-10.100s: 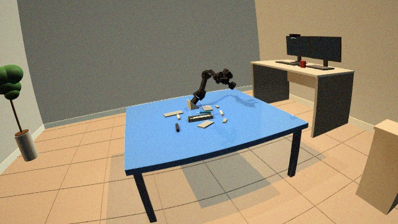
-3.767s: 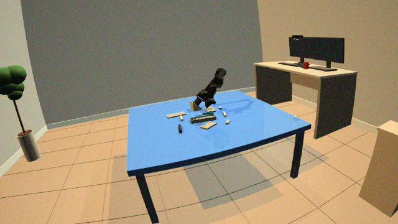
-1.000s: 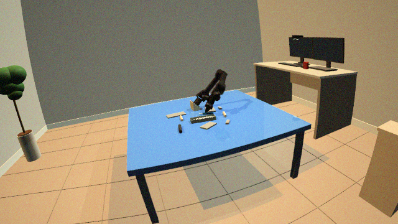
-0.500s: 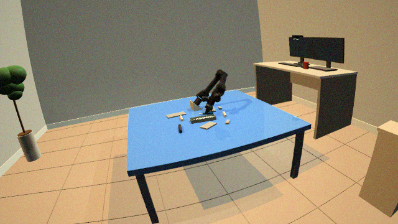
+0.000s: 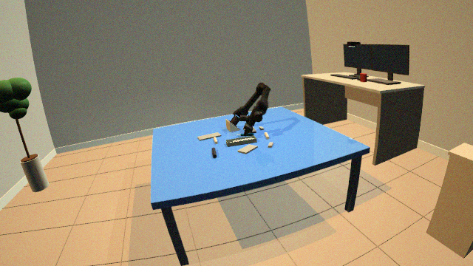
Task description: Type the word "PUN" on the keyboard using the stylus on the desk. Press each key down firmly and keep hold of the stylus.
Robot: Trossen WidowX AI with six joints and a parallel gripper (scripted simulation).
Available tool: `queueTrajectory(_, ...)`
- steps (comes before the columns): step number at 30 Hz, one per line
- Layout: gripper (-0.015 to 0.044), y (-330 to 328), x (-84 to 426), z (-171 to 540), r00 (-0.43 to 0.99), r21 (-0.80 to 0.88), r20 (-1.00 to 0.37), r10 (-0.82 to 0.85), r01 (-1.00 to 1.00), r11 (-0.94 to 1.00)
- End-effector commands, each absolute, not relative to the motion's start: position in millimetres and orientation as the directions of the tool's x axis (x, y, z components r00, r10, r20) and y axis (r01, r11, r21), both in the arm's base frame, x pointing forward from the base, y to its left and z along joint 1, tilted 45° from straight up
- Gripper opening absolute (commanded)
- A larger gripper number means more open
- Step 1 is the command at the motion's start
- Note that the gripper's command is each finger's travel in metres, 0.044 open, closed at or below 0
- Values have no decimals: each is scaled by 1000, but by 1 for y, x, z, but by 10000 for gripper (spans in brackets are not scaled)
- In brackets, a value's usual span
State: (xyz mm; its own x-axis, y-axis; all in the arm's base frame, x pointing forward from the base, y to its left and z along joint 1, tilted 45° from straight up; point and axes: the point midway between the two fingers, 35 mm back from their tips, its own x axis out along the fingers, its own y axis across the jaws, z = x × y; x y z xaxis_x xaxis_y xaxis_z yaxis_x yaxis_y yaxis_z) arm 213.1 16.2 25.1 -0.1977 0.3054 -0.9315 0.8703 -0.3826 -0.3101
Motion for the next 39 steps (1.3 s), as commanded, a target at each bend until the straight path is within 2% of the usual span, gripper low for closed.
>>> queueTrajectory(1, 0, 16, 214, 25, -196, -308, -932, 305, 871, -382)
queueTrajectory(25, 0, -17, 212, 58, -193, -307, -932, 307, 870, -386)
queueTrajectory(39, 0, -34, 228, 51, -181, -177, -956, 232, 983, 39)
